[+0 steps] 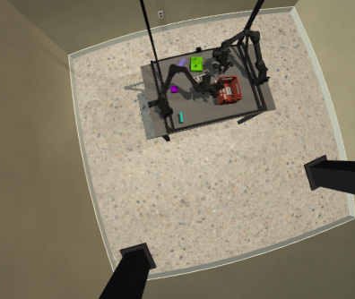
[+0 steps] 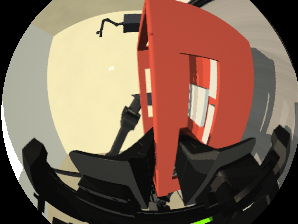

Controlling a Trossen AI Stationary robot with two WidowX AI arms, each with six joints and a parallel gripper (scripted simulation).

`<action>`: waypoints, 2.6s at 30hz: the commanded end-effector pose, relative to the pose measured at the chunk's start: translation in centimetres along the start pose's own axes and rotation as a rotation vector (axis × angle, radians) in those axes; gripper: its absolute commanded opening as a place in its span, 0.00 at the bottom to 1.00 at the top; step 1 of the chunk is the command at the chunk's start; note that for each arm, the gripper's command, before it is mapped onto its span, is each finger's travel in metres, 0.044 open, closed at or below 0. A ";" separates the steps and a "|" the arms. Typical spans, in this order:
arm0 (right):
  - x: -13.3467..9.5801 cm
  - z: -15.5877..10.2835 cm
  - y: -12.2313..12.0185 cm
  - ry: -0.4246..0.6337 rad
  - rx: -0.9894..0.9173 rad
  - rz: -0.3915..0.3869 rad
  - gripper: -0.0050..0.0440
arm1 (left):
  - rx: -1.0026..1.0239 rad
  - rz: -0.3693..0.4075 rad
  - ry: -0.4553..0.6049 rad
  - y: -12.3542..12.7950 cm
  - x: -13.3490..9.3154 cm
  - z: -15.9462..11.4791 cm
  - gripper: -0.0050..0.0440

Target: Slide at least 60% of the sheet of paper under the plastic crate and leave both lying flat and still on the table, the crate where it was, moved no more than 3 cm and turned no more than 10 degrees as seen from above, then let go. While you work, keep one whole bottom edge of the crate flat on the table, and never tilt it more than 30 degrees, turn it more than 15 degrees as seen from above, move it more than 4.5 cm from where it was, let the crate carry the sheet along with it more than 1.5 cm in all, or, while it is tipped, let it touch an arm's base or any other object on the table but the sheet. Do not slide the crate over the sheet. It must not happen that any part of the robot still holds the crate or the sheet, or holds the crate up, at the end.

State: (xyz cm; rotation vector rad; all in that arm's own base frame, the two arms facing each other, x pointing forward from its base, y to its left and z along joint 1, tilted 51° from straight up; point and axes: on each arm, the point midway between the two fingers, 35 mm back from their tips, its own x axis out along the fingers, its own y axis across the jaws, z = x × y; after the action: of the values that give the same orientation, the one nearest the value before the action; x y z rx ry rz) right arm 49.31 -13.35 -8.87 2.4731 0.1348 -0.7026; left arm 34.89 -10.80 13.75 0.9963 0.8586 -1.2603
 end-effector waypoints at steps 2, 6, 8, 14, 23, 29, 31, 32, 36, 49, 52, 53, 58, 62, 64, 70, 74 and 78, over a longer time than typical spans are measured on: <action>-0.5 -0.5 4.2 0.012 0.000 0.107 0.10 | -0.249 -0.001 0.052 -0.1 0.2 0.5 0.67; -0.5 -0.5 4.2 0.012 0.000 0.107 0.10 | -0.459 0.009 0.091 -0.1 0.2 0.8 0.86; -0.5 -0.5 4.2 0.012 0.000 0.107 0.10 | -0.512 0.013 0.101 -0.2 0.2 0.9 0.91; -0.5 -0.5 4.2 0.012 0.000 0.107 0.10 | -0.803 0.048 0.153 -0.3 0.2 1.3 0.92; -0.5 -0.5 4.2 0.012 0.000 0.107 0.10 | -1.266 0.148 0.225 -0.4 0.2 2.0 0.92; -0.5 -0.5 4.2 0.012 0.000 0.107 0.10 | -1.486 0.215 0.247 -0.5 0.2 2.3 0.92; -0.5 -0.5 4.2 0.012 0.000 0.107 0.10 | -1.596 0.254 0.256 -0.5 0.1 2.4 0.92; -0.5 -0.5 4.2 0.012 0.000 0.107 0.10 | -1.644 0.274 0.259 -0.5 0.1 2.5 0.92; -0.5 -0.5 4.2 0.012 0.000 0.107 0.10 | -1.840 0.357 0.263 -0.6 0.0 2.8 0.92; -0.5 -0.5 4.2 0.012 0.000 0.107 0.10 | -2.378 0.645 0.185 -0.6 -0.4 3.7 0.92; -0.5 -0.5 4.2 0.012 0.000 0.107 0.10 | -2.511 0.728 0.136 -0.6 -0.6 4.0 0.92; -0.5 -0.5 4.2 0.012 0.000 0.107 0.10 | -2.554 0.756 0.117 -0.6 -0.6 4.0 0.92; -0.5 -0.5 4.2 0.012 0.000 0.107 0.10 | -2.743 0.872 0.010 -0.4 -1.1 4.8 0.92; -0.5 -0.5 4.2 0.012 0.000 0.107 0.10 | -2.804 0.896 -0.033 -0.1 -1.5 5.5 0.92; -0.5 -0.5 4.2 0.012 0.000 0.107 0.10 | -2.835 0.916 -0.056 -0.1 -1.6 5.6 0.92; -0.5 -0.5 4.2 0.012 0.000 0.107 0.10 | -2.835 0.916 -0.056 -0.1 -1.6 5.6 0.92; -0.5 -0.5 4.2 0.012 0.000 0.107 0.10 | -2.835 0.916 -0.056 -0.1 -1.6 5.6 0.92; -0.5 -0.5 4.2 0.012 0.000 0.107 0.10 | -2.835 0.916 -0.056 -0.1 -1.6 5.6 0.92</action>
State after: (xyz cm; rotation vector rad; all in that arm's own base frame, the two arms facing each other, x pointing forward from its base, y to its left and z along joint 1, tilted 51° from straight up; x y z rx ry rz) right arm 49.31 -13.38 -8.85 2.4727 0.1333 -0.7026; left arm 34.42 -15.53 17.34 -1.0160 0.9307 1.1107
